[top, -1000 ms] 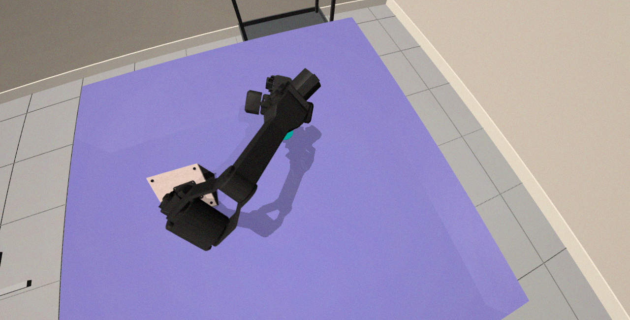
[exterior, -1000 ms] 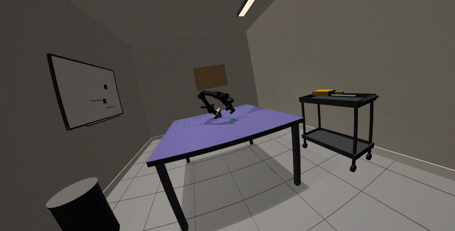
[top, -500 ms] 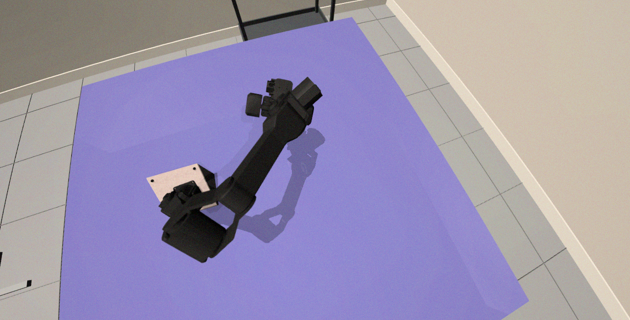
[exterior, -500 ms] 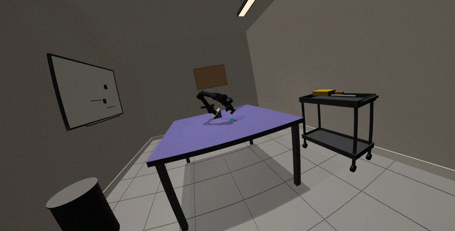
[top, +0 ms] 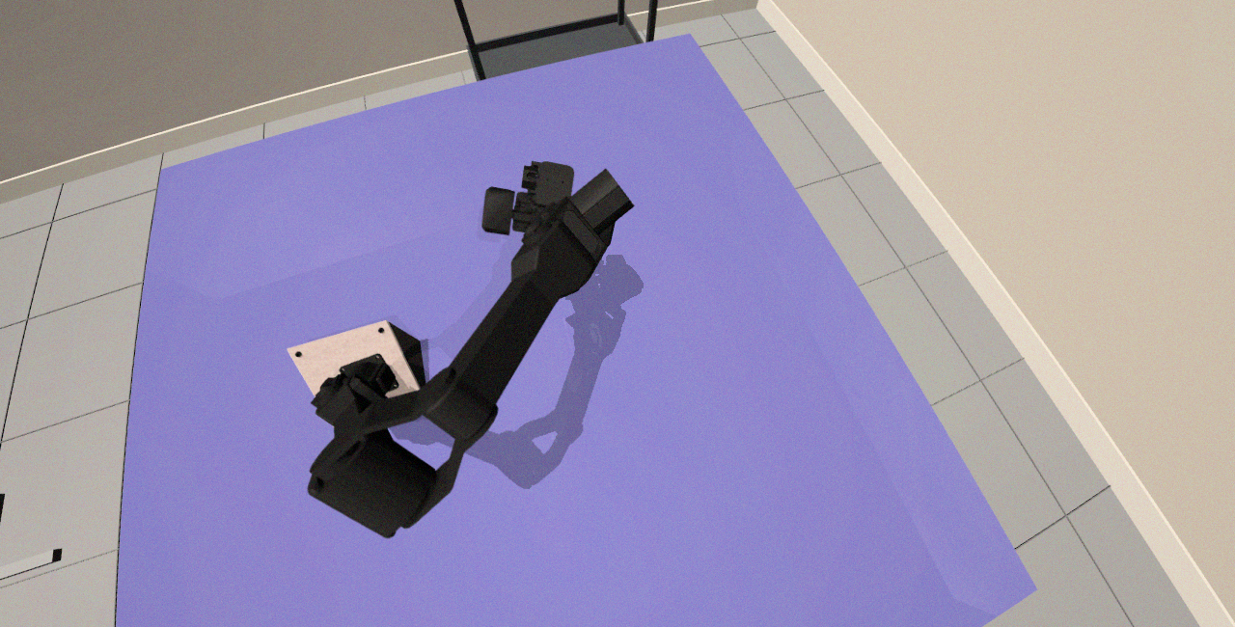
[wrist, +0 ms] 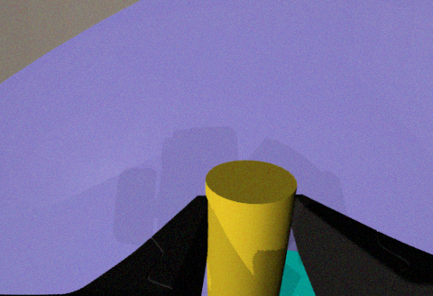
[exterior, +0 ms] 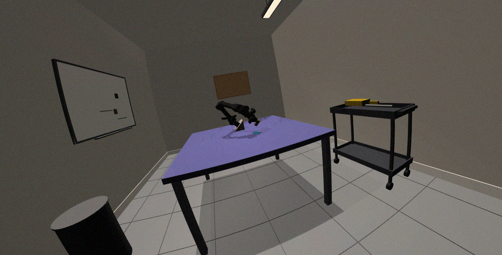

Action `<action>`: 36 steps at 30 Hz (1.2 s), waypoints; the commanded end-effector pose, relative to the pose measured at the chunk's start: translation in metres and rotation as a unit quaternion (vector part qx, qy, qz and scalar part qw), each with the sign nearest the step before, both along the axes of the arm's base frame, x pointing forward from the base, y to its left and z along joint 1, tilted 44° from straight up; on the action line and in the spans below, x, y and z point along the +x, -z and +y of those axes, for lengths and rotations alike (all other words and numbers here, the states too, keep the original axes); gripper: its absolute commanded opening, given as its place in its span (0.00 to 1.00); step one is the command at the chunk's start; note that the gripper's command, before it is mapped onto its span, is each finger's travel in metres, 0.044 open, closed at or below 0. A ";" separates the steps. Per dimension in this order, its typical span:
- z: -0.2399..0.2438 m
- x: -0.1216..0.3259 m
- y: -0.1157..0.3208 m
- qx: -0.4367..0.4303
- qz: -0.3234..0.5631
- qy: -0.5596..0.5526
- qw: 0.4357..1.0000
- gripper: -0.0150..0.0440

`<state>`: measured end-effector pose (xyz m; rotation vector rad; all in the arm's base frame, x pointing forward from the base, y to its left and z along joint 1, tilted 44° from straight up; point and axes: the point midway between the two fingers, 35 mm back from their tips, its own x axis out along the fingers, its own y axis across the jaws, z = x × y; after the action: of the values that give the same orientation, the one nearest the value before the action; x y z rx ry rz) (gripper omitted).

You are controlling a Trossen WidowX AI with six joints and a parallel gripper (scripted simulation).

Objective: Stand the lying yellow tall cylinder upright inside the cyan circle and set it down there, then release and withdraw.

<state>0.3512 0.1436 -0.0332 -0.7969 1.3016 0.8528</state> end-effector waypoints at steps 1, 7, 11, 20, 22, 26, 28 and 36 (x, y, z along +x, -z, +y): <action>0.001 0.001 -0.003 0.020 -0.012 -0.006 1.000 0.43; 0.001 0.001 -0.005 0.039 -0.023 -0.011 0.999 0.43; 0.000 0.001 -0.006 0.052 -0.031 -0.014 0.998 0.43; -0.001 0.001 -0.009 0.080 -0.050 -0.022 0.995 0.43; -0.001 0.001 -0.009 0.086 -0.055 -0.025 0.995 0.43; -0.002 0.001 -0.011 0.098 -0.064 -0.029 0.993 0.43; -0.002 0.000 -0.012 0.103 -0.068 -0.031 0.992 0.43; -0.004 0.000 -0.015 0.126 -0.087 -0.040 0.987 0.43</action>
<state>0.3503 0.1389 -0.0226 -0.7133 1.0321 0.9544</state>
